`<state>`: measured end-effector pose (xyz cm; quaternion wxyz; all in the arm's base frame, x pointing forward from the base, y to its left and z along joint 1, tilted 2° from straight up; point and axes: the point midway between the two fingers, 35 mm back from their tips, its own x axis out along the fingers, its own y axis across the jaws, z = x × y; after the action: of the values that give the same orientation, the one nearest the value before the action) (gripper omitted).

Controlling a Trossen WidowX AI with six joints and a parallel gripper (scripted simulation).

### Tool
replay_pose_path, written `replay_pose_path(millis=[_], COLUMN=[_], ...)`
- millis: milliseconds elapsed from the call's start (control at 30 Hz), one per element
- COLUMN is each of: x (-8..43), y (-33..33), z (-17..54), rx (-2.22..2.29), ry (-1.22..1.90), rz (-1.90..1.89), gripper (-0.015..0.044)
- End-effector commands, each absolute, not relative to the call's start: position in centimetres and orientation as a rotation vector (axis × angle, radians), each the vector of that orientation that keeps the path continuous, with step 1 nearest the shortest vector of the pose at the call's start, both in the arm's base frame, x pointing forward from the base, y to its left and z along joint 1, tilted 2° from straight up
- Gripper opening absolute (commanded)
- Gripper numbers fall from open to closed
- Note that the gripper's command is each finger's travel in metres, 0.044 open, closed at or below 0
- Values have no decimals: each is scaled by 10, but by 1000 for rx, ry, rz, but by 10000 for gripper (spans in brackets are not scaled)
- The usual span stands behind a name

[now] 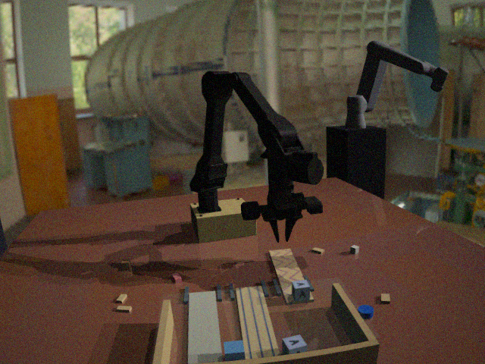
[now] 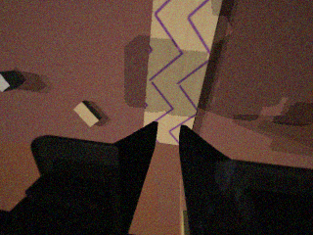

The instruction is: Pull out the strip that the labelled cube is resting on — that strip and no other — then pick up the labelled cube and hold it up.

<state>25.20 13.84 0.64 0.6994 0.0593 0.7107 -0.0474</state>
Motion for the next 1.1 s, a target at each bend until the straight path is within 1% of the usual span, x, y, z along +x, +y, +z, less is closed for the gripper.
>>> replay_pose_path(millis=[0, 333, 1067], x=[266, 307, 394], y=[136, 130, 119], z=[8, 14, 26], rx=[142, 142, 142], ry=[1590, 1587, 1580], rz=[-117, -118, -118], gripper=[184, 440, 440])
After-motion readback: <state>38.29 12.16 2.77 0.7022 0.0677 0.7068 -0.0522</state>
